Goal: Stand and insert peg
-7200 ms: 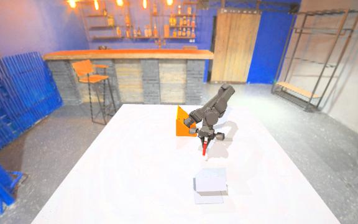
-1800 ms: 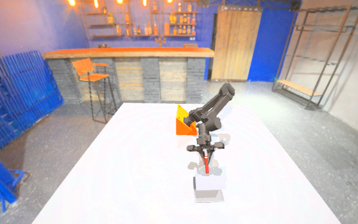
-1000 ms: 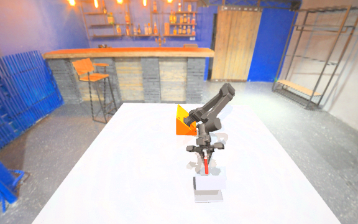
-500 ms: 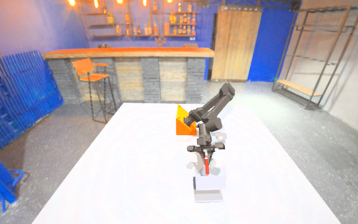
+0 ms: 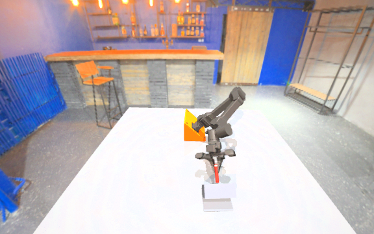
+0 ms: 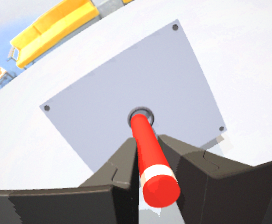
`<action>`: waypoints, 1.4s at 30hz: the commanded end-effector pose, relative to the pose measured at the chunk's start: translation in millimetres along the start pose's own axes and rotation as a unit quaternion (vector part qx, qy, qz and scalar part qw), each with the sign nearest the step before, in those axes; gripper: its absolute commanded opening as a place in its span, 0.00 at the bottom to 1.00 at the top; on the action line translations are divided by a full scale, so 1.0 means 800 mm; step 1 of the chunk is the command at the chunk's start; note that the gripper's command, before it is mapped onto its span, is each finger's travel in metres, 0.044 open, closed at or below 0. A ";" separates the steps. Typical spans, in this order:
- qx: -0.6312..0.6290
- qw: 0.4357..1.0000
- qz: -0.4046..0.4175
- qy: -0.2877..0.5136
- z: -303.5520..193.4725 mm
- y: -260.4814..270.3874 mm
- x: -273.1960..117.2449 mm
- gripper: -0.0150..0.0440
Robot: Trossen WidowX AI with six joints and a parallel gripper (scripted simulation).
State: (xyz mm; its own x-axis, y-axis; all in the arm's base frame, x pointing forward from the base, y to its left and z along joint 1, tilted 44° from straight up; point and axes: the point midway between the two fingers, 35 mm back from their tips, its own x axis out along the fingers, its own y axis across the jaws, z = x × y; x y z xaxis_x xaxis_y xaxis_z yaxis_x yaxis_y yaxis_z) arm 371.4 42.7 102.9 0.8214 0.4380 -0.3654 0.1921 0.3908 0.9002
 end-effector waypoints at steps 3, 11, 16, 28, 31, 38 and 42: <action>-0.001 1.000 0.001 -0.001 0.002 -0.001 0.003 0.25; -0.001 1.000 0.001 -0.001 0.002 -0.002 0.007 0.25; -0.001 1.000 0.001 -0.001 0.001 -0.003 0.009 0.25; -0.001 1.000 0.001 -0.001 0.000 -0.003 0.015 0.25; -0.001 1.000 0.001 -0.001 0.000 -0.003 0.016 0.25; -0.001 1.000 0.001 -0.002 -0.001 -0.004 0.020 0.25; -0.001 1.000 0.001 -0.002 -0.001 -0.004 0.022 0.25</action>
State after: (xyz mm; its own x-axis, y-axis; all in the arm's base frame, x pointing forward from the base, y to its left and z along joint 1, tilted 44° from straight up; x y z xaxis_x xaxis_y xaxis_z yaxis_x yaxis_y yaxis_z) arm 382.0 49.3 94.7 0.8228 0.4379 -0.3621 0.1851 0.3960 0.8994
